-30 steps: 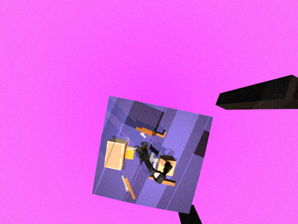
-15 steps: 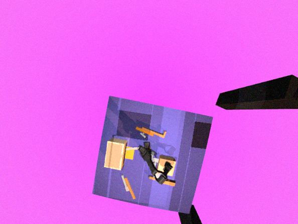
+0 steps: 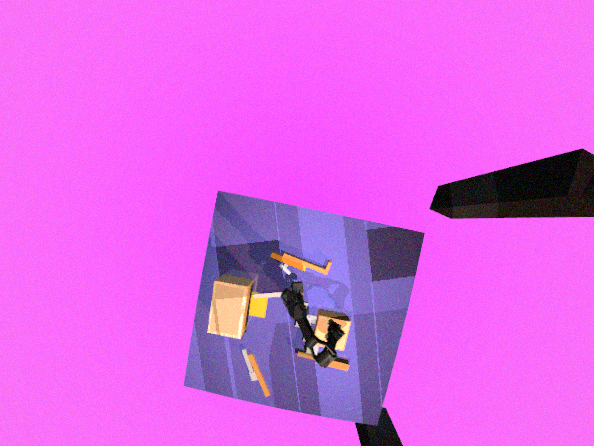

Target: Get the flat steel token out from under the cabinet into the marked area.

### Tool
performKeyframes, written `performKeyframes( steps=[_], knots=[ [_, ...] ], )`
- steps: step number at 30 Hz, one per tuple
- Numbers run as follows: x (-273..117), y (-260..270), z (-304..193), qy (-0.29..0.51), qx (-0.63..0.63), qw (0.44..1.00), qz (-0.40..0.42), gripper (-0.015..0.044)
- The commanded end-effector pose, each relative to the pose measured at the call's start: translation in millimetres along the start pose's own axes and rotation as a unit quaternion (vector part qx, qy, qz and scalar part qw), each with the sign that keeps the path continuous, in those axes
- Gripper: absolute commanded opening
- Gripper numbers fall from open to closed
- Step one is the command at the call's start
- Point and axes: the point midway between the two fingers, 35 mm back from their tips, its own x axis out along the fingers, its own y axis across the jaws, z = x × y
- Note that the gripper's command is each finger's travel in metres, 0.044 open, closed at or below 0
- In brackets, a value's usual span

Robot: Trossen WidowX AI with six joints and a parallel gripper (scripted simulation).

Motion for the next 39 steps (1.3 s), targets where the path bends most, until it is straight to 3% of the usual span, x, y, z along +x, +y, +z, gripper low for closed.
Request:
performKeyframes(
  steps=[1,39],
  knots=[
    [1.0,0.6,-8.3,0.001,0.0,1.0,0.002,0.0],
    [-3.8,-40.3,-11.3,0.001,-0.047,0.999,0.0,0.0]
  ],
)
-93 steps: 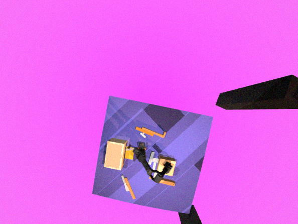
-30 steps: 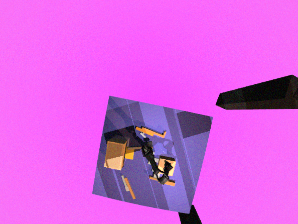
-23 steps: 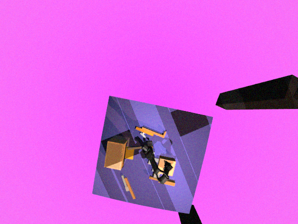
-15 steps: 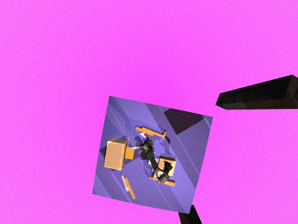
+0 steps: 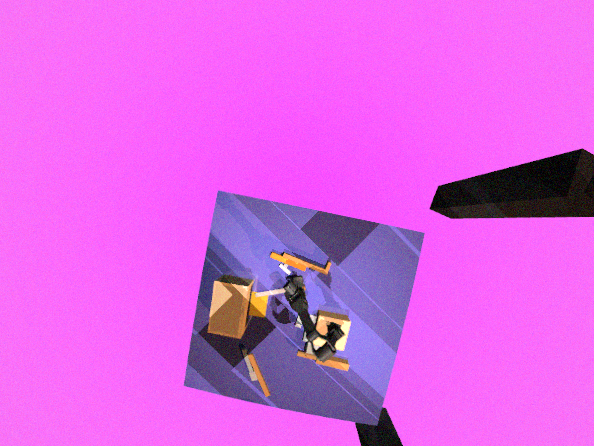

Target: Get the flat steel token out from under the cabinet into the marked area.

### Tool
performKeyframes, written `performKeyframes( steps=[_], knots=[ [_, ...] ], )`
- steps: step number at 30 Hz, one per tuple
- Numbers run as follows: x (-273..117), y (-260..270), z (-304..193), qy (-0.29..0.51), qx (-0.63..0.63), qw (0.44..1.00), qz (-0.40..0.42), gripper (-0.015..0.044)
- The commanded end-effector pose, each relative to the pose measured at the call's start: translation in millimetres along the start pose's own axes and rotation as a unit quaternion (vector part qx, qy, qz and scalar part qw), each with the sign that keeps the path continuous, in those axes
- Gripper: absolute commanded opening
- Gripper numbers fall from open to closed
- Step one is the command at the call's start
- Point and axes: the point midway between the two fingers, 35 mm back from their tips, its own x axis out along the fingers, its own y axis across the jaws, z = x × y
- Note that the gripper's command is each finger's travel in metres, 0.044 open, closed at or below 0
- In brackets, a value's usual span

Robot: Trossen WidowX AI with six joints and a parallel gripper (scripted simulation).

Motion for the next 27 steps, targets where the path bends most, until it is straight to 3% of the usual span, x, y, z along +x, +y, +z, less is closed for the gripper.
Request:
performKeyframes(
  steps=[1,6,13,17,20,27],
  knots=[
    [-1.8,-7.8,-1.1,0.0,-0.002,1.0,-0.004,0.0],
    [-1.9,-10.6,-2.1,0.0,-0.004,1.0,-0.004,0.0],
    [-0.3,-6.7,-2.4,0.0,-0.004,1.0,0.0,0.0184],
    [-0.4,-6.8,-2.3,0.0,-0.004,1.0,0.0,0.02],
    [-0.3,-6.6,-2.4,0.0,-0.004,1.0,-0.003,0.027],
    [0.2,-5.5,-2.2,0.0,-0.005,1.0,-0.004,0.027]
  ],
)
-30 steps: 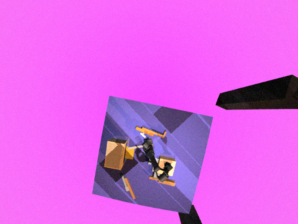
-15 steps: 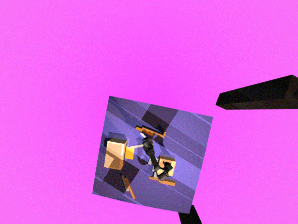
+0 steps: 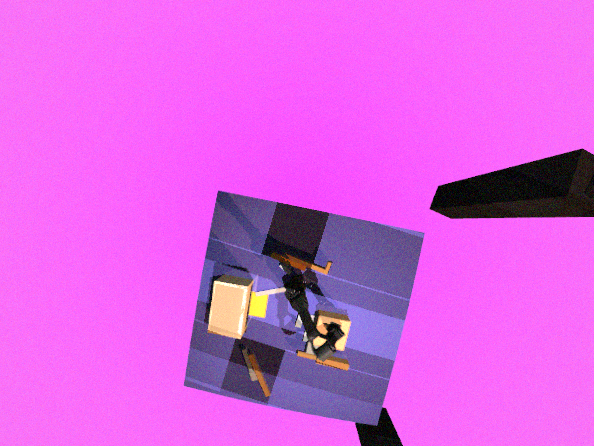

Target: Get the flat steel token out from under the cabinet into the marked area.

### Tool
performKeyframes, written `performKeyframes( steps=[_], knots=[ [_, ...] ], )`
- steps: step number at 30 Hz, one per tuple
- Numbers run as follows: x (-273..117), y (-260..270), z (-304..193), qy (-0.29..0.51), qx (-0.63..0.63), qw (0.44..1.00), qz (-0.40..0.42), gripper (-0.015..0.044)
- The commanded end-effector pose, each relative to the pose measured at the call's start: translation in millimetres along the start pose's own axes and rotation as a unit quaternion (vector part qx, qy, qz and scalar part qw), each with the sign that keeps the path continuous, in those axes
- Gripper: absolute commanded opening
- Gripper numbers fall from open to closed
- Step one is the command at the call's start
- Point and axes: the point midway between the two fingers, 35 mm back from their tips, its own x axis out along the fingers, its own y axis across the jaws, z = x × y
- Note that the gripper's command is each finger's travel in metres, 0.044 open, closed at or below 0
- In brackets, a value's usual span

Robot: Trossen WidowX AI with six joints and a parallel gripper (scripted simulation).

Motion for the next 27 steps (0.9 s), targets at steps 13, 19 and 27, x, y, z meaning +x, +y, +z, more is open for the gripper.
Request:
performKeyframes(
  steps=[13,19,27],
  knots=[
    [0.3,0.5,0.1,0.0,-0.001,1.0,0.0,0.0138],
    [0.3,0.5,0.1,0.0,-0.001,1.0,0.0,0.0078],
    [0.3,0.3,2.6,0.0,-0.001,1.0,-0.001,0.0]
  ],
)
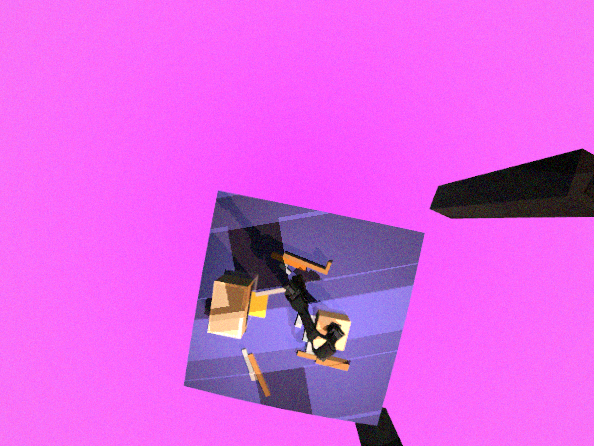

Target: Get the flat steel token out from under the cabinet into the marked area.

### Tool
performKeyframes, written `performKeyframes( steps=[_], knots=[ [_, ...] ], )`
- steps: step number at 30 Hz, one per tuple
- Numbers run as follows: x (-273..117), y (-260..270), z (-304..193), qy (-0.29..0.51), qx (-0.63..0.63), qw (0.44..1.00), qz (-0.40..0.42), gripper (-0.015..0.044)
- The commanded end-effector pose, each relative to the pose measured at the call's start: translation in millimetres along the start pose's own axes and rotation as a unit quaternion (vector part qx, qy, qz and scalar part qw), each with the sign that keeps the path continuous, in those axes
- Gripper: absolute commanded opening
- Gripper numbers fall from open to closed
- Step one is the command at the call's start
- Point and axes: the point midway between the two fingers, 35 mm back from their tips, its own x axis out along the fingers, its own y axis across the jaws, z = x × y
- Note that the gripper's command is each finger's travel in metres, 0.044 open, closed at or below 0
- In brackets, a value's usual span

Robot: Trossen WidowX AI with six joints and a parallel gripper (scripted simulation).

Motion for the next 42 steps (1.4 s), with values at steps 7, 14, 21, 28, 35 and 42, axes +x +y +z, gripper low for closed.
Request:
performKeyframes(
  steps=[7,14,21,28,35,42],
  knots=[
    [-0.2,-0.7,13.7,0.0,0.0,1.0,-0.001,0.0],
    [-0.3,-1.0,25.9,-0.001,-0.001,1.0,-0.002,0.0],
    [-0.5,-1.2,38.5,-0.001,-0.001,1.0,-0.002,0.0],
    [-0.7,-1.5,50.4,-0.002,-0.001,1.0,-0.002,0.0],
    [-0.9,-1.9,61.5,-0.002,-0.001,1.0,-0.002,0.0],
    [-1.1,-2.2,72.0,-0.003,-0.001,1.0,-0.002,0.0]
  ],
)
